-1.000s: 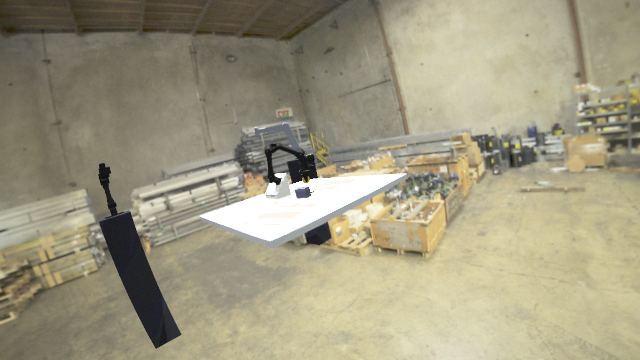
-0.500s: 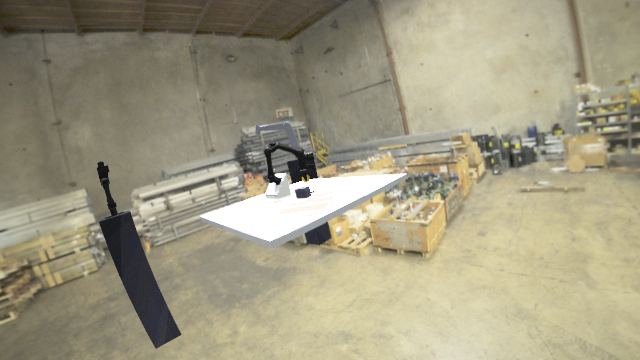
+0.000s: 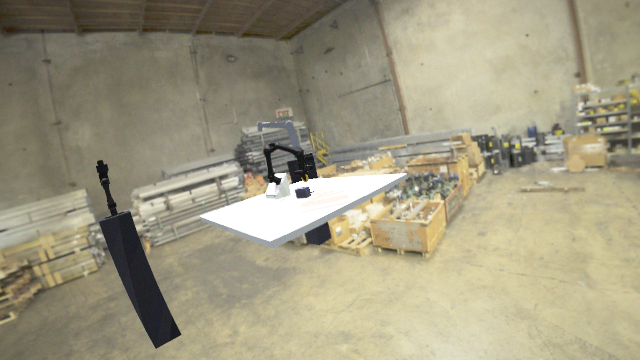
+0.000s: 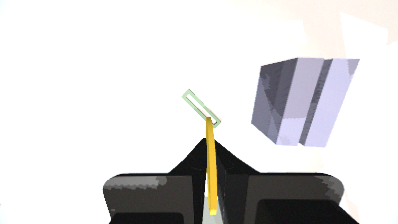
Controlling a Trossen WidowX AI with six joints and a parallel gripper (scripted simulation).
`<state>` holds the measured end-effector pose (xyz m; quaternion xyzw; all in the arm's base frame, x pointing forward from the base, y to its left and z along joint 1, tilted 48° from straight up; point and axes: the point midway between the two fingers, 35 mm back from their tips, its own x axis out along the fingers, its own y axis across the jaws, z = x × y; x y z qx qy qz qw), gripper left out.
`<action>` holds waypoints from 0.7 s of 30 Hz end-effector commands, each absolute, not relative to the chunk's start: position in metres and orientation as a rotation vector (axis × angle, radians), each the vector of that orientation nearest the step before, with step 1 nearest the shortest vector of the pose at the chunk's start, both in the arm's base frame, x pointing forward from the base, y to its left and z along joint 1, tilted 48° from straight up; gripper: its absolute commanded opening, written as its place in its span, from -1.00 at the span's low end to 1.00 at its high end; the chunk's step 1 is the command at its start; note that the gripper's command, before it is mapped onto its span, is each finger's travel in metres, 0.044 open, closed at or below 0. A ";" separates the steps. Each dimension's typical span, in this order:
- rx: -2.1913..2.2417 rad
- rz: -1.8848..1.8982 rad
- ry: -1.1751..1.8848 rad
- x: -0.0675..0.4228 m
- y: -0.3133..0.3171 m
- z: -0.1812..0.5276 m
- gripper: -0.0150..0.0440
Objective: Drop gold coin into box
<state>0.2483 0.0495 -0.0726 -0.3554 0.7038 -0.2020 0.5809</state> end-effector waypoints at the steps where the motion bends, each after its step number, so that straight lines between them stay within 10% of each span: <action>1: -0.779 -0.520 1.626 0.247 0.050 -0.073 -0.49; 21: -0.776 -0.512 1.625 0.269 0.030 -0.051 -0.49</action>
